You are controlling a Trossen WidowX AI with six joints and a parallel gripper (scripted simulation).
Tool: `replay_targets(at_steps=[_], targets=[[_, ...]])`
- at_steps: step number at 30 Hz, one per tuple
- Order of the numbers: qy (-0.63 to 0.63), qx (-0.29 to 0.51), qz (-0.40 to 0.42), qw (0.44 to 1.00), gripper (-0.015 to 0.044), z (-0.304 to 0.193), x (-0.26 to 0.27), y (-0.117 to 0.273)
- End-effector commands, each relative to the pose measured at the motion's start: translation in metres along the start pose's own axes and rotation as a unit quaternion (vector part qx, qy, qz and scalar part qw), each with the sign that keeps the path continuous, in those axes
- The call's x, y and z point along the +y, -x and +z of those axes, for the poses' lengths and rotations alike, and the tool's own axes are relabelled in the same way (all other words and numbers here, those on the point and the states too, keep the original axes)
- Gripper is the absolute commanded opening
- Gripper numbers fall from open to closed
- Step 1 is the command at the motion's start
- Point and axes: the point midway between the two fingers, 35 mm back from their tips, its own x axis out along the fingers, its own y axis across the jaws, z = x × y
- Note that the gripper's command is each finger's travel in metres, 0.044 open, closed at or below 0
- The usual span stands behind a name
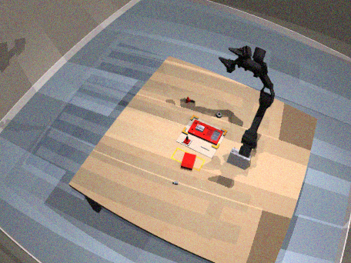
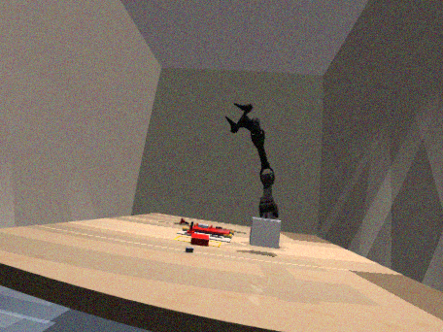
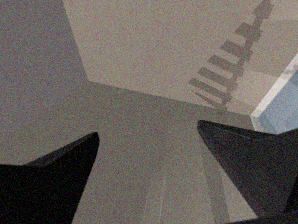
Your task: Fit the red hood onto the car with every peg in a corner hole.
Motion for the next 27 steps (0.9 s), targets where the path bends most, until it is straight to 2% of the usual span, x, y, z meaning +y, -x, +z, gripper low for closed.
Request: replay_targets(at_steps=[1,14,27], targets=[[-0.009,0.030,-0.041,0.999,0.0440,-0.030,-0.024,-0.024],[-0.056,0.097,-0.193,0.975,0.0440,-0.116,-0.114,-0.075],[-0.107,0.128,-0.366,0.916,0.0440,-0.190,-0.226,-0.092]])
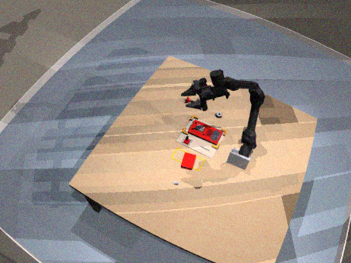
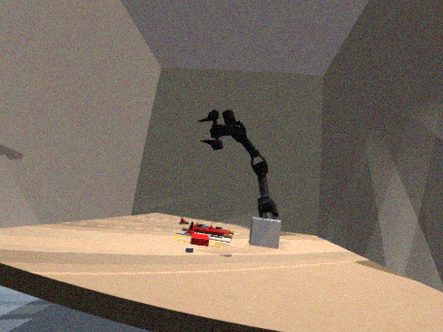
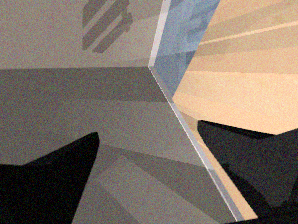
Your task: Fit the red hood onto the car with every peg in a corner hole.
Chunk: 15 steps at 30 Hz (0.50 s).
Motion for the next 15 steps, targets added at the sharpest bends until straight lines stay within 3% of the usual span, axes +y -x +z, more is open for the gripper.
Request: replay_targets(at_steps=[1,15], targets=[[-0.021,0.007,-0.059,0.998,0.0440,-0.012,-0.031,-0.028],[-0.099,0.002,-0.268,0.958,0.0440,-0.047,-0.154,-0.097]])
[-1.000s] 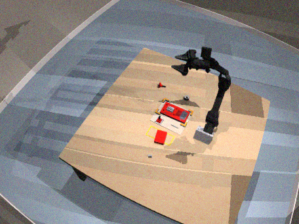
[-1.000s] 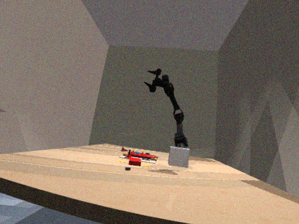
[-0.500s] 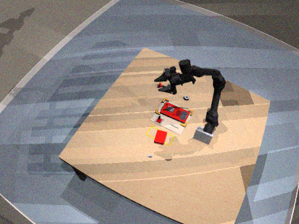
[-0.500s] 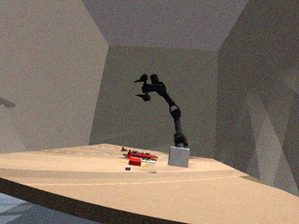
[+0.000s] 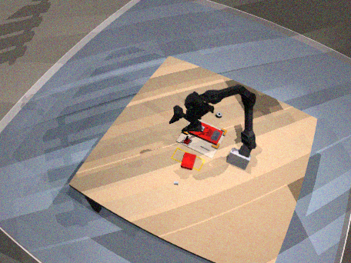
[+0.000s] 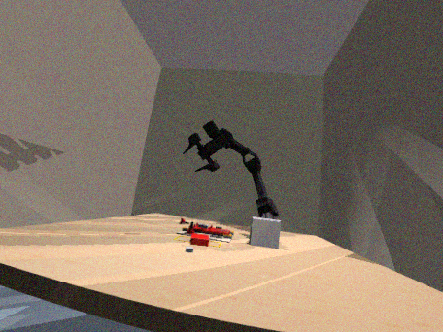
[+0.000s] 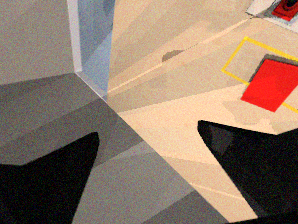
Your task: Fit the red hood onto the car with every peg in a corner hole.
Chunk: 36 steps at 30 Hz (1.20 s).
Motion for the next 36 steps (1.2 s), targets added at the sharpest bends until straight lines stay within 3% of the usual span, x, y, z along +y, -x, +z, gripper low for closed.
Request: replay_targets(at_steps=[1,11,21,36], targets=[[-0.024,-0.006,-0.063,0.998,0.0440,-0.005,-0.030,-0.029],[-0.090,-0.042,-0.219,0.971,0.0440,-0.014,-0.115,-0.086],[-0.145,-0.107,-0.364,0.914,0.0440,-0.016,-0.204,-0.117],[-0.147,-0.112,-0.372,0.909,0.0440,-0.012,-0.211,-0.121]])
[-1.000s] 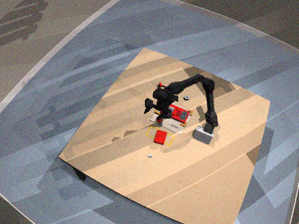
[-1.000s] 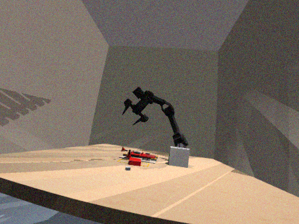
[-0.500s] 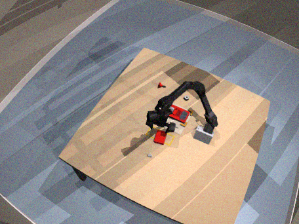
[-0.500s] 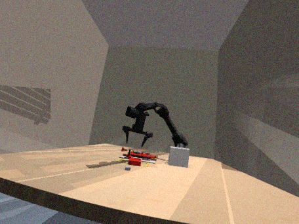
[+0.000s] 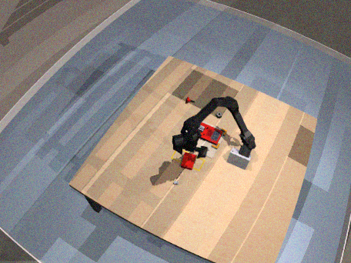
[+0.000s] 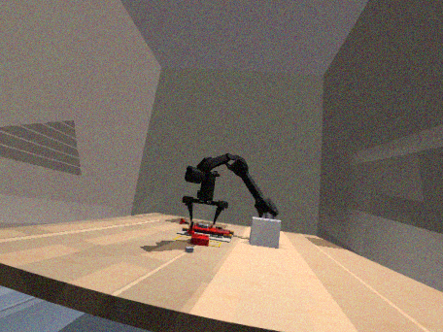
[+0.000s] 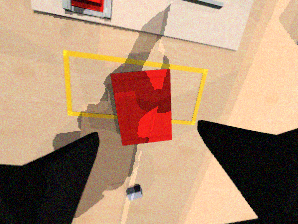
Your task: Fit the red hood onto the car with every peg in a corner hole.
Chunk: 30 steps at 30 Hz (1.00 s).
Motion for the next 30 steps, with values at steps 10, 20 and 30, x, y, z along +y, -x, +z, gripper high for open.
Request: replay_targets(at_steps=[10,20,30], targets=[[-0.001,-0.002,0.000,1.000,0.0440,0.000,0.001,-0.008],[-0.001,-0.002,0.001,1.000,0.0440,0.001,0.001,-0.014],[-0.001,-0.002,0.001,1.000,0.0440,0.001,0.001,-0.020]])
